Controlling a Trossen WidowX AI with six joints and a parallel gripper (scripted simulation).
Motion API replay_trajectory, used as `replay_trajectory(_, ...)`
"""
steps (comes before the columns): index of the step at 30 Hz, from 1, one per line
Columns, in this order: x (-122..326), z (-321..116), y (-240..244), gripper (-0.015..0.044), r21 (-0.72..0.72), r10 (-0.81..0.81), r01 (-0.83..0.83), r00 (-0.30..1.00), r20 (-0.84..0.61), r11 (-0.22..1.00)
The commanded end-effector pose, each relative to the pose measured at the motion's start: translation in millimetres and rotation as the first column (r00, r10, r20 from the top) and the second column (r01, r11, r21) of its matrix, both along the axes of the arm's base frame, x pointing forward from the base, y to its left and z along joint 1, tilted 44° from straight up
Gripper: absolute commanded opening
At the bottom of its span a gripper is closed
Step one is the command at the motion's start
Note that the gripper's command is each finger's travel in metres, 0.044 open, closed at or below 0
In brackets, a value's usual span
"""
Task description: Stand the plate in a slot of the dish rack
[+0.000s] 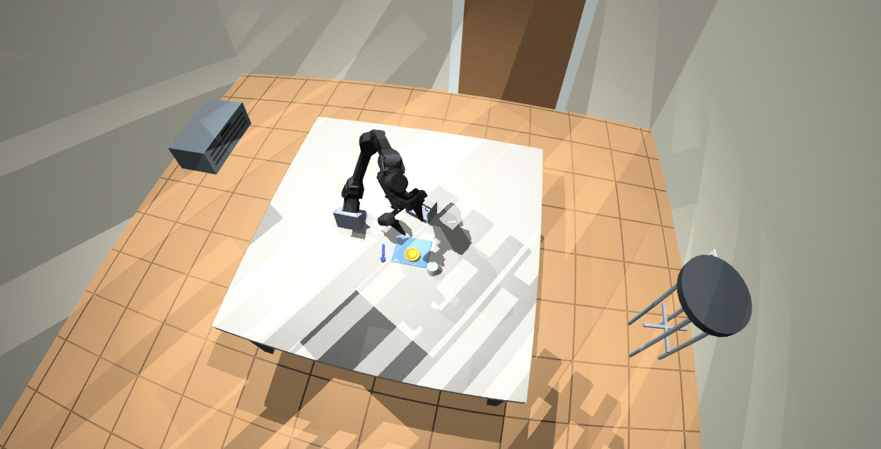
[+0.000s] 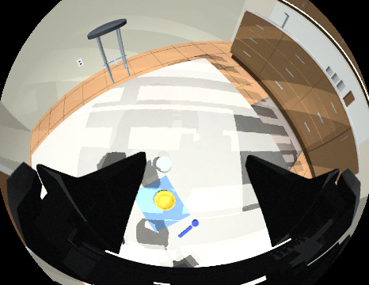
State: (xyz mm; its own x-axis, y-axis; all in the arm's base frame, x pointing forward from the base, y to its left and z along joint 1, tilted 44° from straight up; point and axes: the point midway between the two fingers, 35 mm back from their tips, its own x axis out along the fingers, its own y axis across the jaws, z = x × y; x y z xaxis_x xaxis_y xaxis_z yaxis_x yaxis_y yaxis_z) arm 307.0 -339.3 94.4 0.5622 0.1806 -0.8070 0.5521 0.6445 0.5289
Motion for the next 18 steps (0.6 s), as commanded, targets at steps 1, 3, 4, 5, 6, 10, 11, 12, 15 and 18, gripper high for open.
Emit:
replay_trajectory(1, 4.8, -17.2, 23.0, 0.0400, 0.035, 0.128, -0.126, 0.991, -0.045, 0.991)
replay_trajectory(3, 6.2, -23.9, 34.6, 0.0400, 0.055, 0.191, -0.188, 0.980, -0.062, 0.981)
replay_trajectory(4, 6.7, -27.1, 40.4, 0.0400, 0.066, 0.222, -0.218, 0.973, -0.068, 0.974)
replay_trajectory(5, 7.1, -30.1, 46.3, 0.0400, 0.077, 0.254, -0.248, 0.964, -0.075, 0.966)
replay_trajectory(6, 7.4, -33.0, 52.1, 0.0400, 0.089, 0.285, -0.278, 0.955, -0.080, 0.956)
replay_trajectory(10, 7.7, -43.3, 75.3, 0.0400, 0.138, 0.409, -0.395, 0.908, -0.093, 0.908)
replay_trajectory(11, 7.6, -45.5, 81.1, 0.0400, 0.151, 0.438, -0.422, 0.894, -0.094, 0.894)
replay_trajectory(12, 7.3, -47.6, 86.8, 0.0400, 0.165, 0.468, -0.450, 0.879, -0.094, 0.878)
replay_trajectory(15, 6.2, -53.2, 103.9, 0.0400, 0.205, 0.553, -0.528, 0.828, -0.088, 0.824)
replay_trajectory(18, 4.4, -57.6, 120.5, 0.0400, 0.246, 0.632, -0.600, 0.771, -0.075, 0.761)
